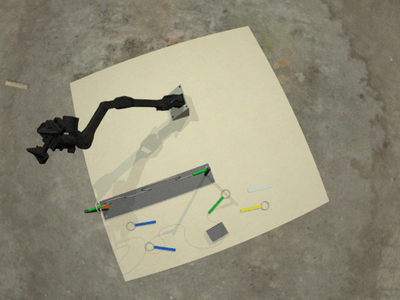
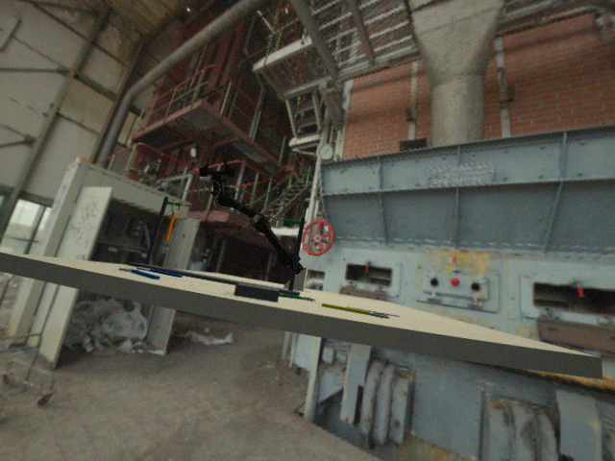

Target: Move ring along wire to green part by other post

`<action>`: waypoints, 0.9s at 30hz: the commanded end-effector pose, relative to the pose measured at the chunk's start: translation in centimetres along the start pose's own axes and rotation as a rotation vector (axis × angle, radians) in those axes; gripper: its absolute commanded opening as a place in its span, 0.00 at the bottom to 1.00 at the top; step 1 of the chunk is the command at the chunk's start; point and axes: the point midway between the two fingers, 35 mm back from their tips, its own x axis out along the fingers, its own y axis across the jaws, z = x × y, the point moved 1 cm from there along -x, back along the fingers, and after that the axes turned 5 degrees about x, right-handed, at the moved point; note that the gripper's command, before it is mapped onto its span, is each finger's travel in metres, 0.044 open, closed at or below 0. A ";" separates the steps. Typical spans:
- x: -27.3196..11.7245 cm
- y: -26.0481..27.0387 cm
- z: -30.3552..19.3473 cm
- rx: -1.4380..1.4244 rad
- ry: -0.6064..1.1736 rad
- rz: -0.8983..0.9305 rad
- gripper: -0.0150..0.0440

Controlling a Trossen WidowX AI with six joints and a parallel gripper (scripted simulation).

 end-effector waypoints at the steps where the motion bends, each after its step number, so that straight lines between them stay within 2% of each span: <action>1: 0.0 -0.1 -0.1 -0.003 0.004 -0.003 0.89; 4: -0.8 -1.6 -1.3 -0.045 0.060 -0.041 0.75; 9: -4.3 -6.7 -5.3 -0.183 0.263 -0.159 0.53; 19: -13.8 -14.9 -10.3 -0.435 0.667 -0.285 0.53; 27: -24.1 -19.6 -12.1 -0.570 0.995 -0.307 0.53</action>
